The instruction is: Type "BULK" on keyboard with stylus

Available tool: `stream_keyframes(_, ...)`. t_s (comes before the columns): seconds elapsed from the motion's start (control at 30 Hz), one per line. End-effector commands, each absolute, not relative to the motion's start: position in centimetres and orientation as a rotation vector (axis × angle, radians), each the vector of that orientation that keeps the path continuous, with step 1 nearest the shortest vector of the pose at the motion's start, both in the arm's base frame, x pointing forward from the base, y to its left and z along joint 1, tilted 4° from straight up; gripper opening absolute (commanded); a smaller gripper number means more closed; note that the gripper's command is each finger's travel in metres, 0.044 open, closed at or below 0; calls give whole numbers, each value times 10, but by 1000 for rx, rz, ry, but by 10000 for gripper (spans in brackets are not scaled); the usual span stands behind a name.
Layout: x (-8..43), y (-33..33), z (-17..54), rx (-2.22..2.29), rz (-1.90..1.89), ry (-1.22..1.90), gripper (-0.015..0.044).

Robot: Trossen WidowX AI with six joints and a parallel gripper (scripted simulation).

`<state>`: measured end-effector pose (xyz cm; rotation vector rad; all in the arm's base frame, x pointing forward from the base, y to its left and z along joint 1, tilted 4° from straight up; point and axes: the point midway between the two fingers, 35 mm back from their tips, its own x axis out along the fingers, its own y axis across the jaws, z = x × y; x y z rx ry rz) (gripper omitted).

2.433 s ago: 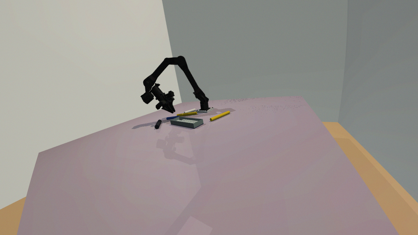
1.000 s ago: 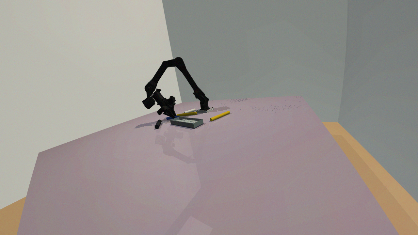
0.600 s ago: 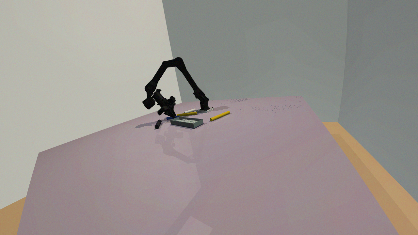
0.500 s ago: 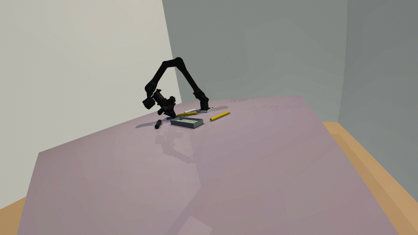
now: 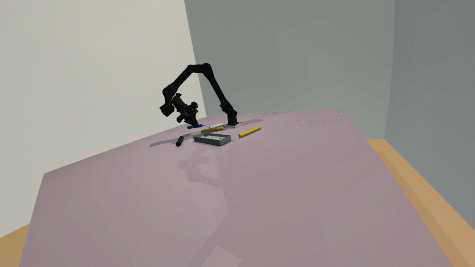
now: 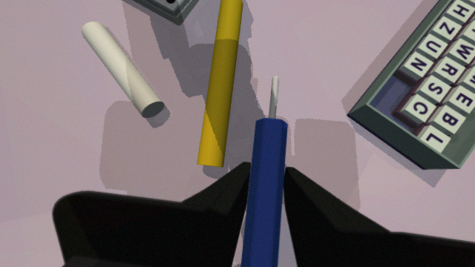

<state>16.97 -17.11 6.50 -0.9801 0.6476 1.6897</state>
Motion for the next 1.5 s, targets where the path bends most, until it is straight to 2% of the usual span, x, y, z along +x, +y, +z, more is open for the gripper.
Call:
stream_keyframes(0.0,169,-172,70,-979,1696,646,0)
stream_keyframes(0.87,189,-136,68,-1132,1806,1223,0)
stream_keyframes(1.47,212,-115,81,-1463,1603,1616,0)
